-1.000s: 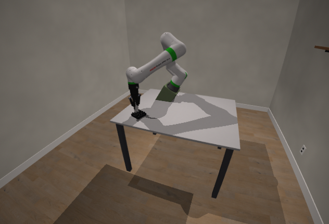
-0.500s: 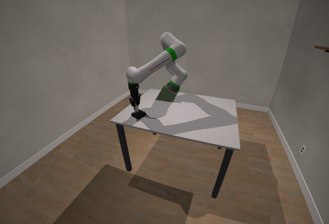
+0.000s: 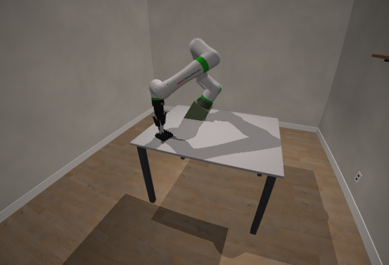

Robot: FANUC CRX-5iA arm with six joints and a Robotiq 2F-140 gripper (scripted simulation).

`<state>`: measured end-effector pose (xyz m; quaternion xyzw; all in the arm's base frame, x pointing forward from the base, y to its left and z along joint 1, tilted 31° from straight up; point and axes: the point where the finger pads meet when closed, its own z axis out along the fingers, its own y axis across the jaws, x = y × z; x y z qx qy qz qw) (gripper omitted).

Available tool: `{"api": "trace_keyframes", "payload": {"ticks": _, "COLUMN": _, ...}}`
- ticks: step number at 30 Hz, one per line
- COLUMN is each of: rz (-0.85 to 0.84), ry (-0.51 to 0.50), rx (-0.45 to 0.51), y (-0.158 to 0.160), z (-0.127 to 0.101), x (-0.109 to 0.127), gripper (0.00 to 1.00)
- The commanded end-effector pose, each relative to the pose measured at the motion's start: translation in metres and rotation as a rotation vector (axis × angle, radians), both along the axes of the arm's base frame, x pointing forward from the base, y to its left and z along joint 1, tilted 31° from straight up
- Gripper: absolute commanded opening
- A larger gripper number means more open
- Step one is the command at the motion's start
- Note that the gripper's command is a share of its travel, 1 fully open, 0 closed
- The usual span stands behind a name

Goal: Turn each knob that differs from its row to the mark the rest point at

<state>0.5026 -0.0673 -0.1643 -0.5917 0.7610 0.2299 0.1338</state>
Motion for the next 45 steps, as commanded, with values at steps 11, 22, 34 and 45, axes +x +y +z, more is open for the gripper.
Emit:
{"api": "trace_keyframes", "payload": {"ticks": 11, "rz": 0.000, "ry": 0.000, "rx": 0.000, "y": 0.0044, "z": -0.0078, "x": -0.0005, "gripper": 0.12}}
{"api": "trace_keyframes", "payload": {"ticks": 22, "rz": 0.000, "ry": 0.000, "rx": 0.000, "y": 0.0049, "z": -0.0085, "x": -0.0005, "gripper": 0.12}}
{"api": "trace_keyframes", "payload": {"ticks": 34, "rz": 0.000, "ry": 0.000, "rx": 0.000, "y": 0.0049, "z": -0.0085, "x": -0.0005, "gripper": 0.12}}
{"api": "trace_keyframes", "payload": {"ticks": 45, "rz": 0.000, "ry": 0.000, "rx": 0.000, "y": 0.0049, "z": -0.0085, "x": -0.0005, "gripper": 0.12}}
